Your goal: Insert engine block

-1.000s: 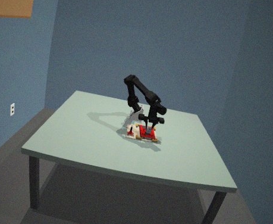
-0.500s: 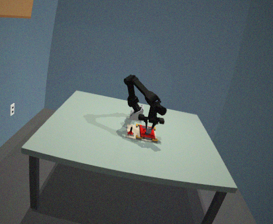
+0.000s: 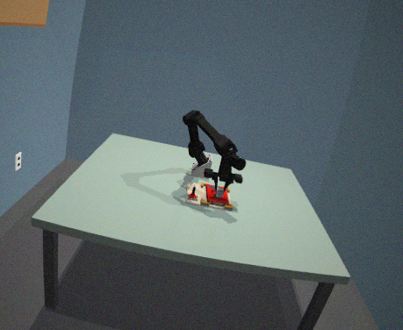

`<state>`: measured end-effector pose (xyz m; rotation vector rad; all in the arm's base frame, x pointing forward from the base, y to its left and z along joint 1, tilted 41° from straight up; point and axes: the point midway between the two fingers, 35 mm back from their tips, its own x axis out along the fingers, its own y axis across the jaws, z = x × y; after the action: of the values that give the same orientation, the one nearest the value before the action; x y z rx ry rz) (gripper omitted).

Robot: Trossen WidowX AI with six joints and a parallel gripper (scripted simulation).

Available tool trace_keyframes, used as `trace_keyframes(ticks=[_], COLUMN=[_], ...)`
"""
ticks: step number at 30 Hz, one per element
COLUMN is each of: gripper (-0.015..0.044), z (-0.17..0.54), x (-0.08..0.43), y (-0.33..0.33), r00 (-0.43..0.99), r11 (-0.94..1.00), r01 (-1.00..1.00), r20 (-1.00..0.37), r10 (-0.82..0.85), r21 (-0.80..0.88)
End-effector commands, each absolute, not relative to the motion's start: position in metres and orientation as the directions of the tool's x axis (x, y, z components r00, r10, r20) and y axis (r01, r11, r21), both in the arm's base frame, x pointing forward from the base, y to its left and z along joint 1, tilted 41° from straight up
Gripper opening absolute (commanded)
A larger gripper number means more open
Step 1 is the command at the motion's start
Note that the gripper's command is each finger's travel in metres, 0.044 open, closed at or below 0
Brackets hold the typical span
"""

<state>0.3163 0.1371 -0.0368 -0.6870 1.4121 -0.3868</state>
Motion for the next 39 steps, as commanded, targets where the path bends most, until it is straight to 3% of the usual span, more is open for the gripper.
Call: trace_keyframes(ticks=[1,39], gripper=[0.0158,0.0158], z=[-0.0377,-0.0417], x=[0.317,0.3178], y=[0.1359,0.1324], r00=[0.143,0.144], r11=[0.749,0.749], r01=[-0.152,-0.152], r20=[-0.765,-0.764], r10=[-0.628,-0.629], r21=[-0.645,-0.645])
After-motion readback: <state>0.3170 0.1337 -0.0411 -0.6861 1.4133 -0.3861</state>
